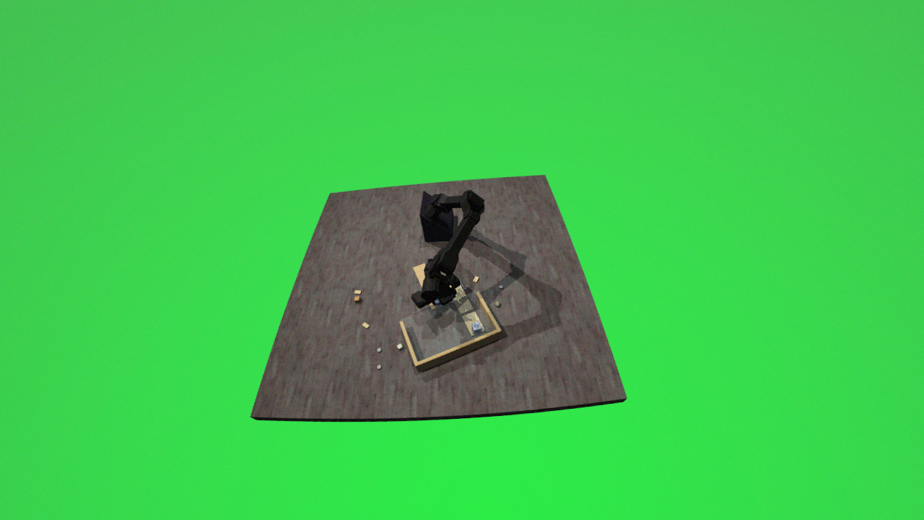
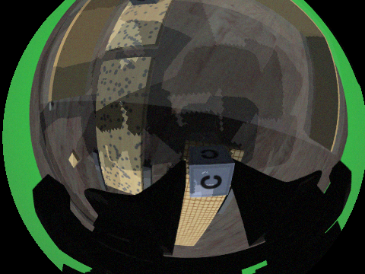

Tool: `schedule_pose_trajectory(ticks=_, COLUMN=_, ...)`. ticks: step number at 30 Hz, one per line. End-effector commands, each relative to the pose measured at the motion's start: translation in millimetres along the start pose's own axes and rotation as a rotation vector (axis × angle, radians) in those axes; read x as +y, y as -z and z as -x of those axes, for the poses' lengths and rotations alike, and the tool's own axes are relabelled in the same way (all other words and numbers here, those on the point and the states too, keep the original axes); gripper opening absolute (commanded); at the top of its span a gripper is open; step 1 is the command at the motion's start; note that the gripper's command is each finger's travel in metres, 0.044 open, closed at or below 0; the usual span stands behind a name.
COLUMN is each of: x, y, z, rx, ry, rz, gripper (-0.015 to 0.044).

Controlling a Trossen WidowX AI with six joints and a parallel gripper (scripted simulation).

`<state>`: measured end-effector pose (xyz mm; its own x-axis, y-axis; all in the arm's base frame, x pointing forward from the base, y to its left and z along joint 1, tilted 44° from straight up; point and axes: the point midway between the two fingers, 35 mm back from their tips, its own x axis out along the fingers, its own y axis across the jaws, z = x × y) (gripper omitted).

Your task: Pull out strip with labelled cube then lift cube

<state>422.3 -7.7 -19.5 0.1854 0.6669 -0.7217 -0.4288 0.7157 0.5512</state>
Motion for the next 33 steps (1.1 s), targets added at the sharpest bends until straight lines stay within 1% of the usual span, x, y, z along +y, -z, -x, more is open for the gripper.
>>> schedule_pose_trajectory(ticks=1, x=0, y=0, z=0, rx=-0.001, ry=0.001, rz=0.001, gripper=0.0125)
schedule_pose_trajectory(ticks=5, x=0, y=0, z=0, rx=-0.001, ry=0.001, rz=0.001, gripper=0.0098)
schedule_pose_trajectory(ticks=9, x=1, y=2, z=3, rx=-0.001, ry=0.001, rz=0.000, gripper=0.0000)
schedule_pose_trajectory(ticks=23, x=26, y=51, z=41, rx=0.003, ry=-0.003, rz=-0.008, gripper=0.0000)
schedule_pose_trajectory(ticks=29, x=28, y=54, z=43, rx=0.003, ry=-0.003, rz=-0.009, gripper=0.0000)
schedule_pose_trajectory(ticks=33, x=33, y=64, z=43, rx=0.003, ry=-0.003, rz=-0.009, gripper=0.0000)
